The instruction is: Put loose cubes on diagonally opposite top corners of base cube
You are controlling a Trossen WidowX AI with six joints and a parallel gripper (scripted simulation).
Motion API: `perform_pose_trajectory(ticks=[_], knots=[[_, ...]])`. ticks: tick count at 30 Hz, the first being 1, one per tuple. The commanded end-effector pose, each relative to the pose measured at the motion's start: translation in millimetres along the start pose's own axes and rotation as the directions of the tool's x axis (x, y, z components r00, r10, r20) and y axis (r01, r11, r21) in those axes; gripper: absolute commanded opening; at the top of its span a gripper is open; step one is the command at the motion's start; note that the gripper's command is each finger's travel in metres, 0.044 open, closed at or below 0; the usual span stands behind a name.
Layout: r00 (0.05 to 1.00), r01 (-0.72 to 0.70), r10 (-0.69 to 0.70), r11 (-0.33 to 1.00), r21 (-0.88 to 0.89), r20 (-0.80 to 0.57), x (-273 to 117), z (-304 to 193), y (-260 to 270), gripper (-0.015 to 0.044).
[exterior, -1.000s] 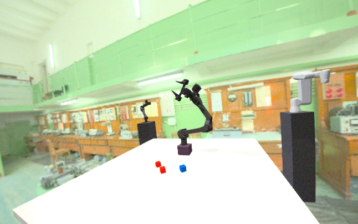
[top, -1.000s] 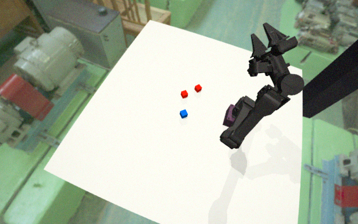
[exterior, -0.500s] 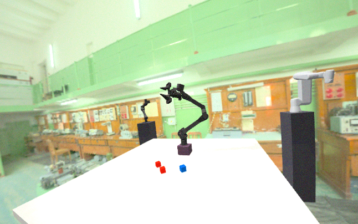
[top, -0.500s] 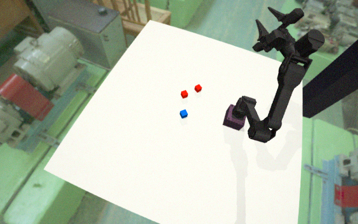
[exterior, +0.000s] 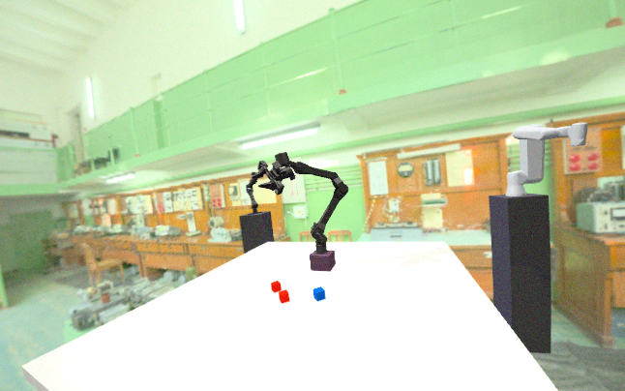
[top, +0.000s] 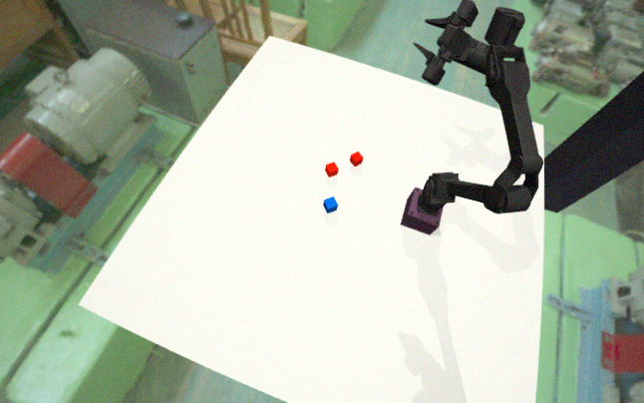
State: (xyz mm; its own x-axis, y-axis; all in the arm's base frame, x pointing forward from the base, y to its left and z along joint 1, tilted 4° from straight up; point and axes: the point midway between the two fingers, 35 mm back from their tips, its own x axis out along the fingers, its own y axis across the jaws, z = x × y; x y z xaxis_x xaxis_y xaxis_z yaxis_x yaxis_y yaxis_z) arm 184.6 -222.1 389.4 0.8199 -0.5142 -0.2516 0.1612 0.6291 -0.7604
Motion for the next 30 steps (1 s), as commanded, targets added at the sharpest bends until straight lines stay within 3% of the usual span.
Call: perform_pose_trajectory(ticks=[1,7,13,22,30], knots=[[0.992,-0.124,0.126,0.990,0.061,-0.033,32.3,-8.4,21.1,0.0265],[0.933,-0.334,0.347,0.933,0.130,-0.095,81.6,-17.8,72.2,0.0265],[0.816,-0.527,0.551,0.833,0.167,-0.175,118.6,-21.9,135.6,0.0265],[0.552,-0.758,0.761,0.629,0.175,-0.341,144.4,-24.4,241.9,0.0265],[0.283,-0.895,0.797,0.419,0.151,-0.533,138.2,-29.5,333.7,0.0265]])
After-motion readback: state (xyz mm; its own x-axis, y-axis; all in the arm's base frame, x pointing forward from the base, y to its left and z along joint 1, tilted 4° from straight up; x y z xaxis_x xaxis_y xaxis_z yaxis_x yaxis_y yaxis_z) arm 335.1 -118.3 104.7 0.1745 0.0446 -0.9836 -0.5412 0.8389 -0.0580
